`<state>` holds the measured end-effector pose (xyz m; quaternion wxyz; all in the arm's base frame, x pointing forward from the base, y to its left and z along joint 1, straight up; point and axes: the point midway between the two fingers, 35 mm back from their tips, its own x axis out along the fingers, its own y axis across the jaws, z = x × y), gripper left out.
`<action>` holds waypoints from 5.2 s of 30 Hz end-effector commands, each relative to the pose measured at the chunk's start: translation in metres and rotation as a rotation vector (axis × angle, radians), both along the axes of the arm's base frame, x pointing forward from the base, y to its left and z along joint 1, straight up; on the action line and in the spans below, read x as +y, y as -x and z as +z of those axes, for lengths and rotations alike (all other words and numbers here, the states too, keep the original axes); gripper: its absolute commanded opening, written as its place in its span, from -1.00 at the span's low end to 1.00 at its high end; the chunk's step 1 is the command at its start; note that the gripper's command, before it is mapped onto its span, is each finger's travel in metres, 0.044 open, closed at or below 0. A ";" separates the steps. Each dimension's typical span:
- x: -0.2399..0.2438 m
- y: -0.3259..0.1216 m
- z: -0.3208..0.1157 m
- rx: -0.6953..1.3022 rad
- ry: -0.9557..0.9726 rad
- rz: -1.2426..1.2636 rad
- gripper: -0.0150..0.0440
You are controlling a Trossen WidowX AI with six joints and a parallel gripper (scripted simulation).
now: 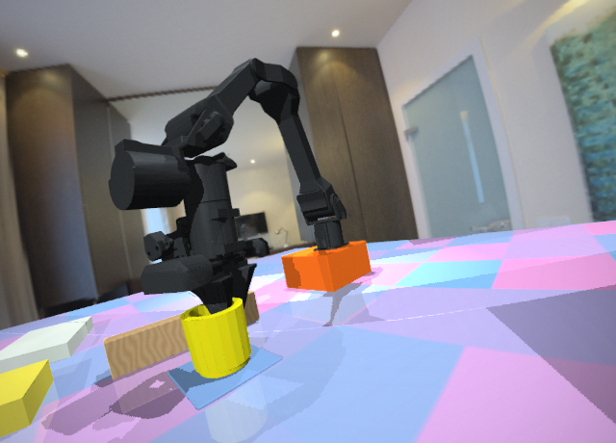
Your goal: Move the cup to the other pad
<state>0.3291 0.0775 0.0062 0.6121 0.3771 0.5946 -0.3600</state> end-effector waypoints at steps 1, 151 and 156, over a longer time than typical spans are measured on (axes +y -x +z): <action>0.000 0.000 0.000 -0.001 0.000 0.000 -0.20; -0.212 0.020 0.071 0.003 0.018 -0.004 -0.49; -0.212 0.020 0.063 0.003 0.018 -0.004 -0.49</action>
